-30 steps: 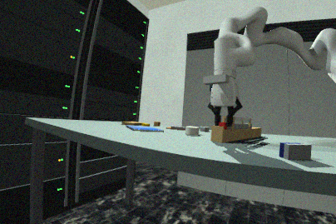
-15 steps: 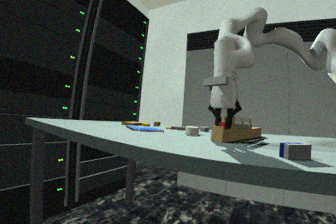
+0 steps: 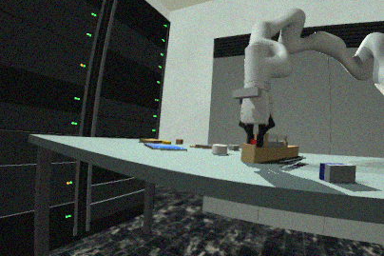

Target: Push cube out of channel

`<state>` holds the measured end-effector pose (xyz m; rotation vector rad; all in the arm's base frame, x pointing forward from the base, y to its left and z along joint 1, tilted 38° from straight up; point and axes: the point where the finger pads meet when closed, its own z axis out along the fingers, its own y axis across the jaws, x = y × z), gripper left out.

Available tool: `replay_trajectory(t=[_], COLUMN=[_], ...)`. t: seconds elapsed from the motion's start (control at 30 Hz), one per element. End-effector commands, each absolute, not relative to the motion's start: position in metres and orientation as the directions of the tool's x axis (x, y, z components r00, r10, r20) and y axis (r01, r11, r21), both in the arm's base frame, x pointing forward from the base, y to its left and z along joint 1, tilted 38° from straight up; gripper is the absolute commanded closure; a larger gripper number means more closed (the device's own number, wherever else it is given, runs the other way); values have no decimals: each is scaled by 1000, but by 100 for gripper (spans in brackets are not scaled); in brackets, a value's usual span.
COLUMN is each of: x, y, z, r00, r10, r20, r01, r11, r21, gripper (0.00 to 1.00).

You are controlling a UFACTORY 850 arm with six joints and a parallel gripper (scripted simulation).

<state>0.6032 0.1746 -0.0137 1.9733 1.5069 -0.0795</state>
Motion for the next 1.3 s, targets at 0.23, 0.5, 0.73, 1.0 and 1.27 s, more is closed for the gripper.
replay_trajectory(t=[0.23, 0.5, 0.73, 1.0, 1.27], x=[604, 604, 601, 589, 577], y=[175, 175, 179, 198, 217], z=[-13, -13, -7, 22, 50], r00=[339, 339, 339, 339, 339], r10=[844, 844, 844, 844, 844], r20=[-415, -415, -415, -415, -415], r01=[882, 882, 882, 882, 882], r11=[-132, -132, -132, -132, -132], r21=[451, 451, 451, 451, 451], gripper=[100, 100, 100, 100, 100])
